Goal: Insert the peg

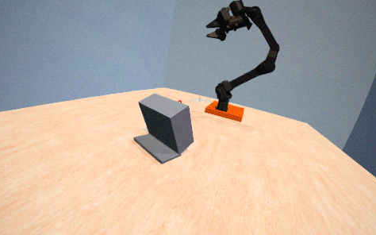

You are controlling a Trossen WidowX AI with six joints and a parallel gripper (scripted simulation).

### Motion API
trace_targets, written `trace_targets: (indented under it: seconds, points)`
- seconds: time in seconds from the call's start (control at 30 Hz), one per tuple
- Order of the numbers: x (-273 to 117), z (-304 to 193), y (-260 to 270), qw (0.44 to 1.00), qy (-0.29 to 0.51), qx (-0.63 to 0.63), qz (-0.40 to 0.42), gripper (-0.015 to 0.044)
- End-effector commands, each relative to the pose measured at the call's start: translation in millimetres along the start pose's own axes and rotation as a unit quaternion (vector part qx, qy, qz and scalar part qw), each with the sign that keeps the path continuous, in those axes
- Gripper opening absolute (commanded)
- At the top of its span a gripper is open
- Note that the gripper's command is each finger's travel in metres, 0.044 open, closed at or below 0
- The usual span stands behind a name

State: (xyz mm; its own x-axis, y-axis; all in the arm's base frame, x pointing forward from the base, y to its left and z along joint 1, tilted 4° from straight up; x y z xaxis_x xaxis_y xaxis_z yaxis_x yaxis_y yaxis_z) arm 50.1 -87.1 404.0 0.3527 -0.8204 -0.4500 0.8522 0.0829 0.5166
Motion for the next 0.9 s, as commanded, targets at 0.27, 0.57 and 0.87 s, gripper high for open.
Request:
trace_targets:
  seconds: [0.27,0.57,0.87]
  points:
    - [20.6,5.2,-5.1,0.999,0.046,0.029,0.005,0.044]
    - [47.5,7.3,-6.9,0.994,0.096,0.048,0.011,0.044]
    - [76.7,2.7,-6.6,0.986,0.152,0.072,0.004,0.044]
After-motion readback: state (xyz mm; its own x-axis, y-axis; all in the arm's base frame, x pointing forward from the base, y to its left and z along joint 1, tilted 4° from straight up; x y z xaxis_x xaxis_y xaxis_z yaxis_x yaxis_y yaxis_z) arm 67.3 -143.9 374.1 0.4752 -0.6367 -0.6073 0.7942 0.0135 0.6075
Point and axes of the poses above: the point midway between the two fingers, 35 mm back from their tips, its own x axis out along the fingers, its own y axis across the jaws, z = x × y, the point moved 2 cm from there along -x, back along the fingers, and after that the axes turned 14 degrees about x, right-handed, at the moved point
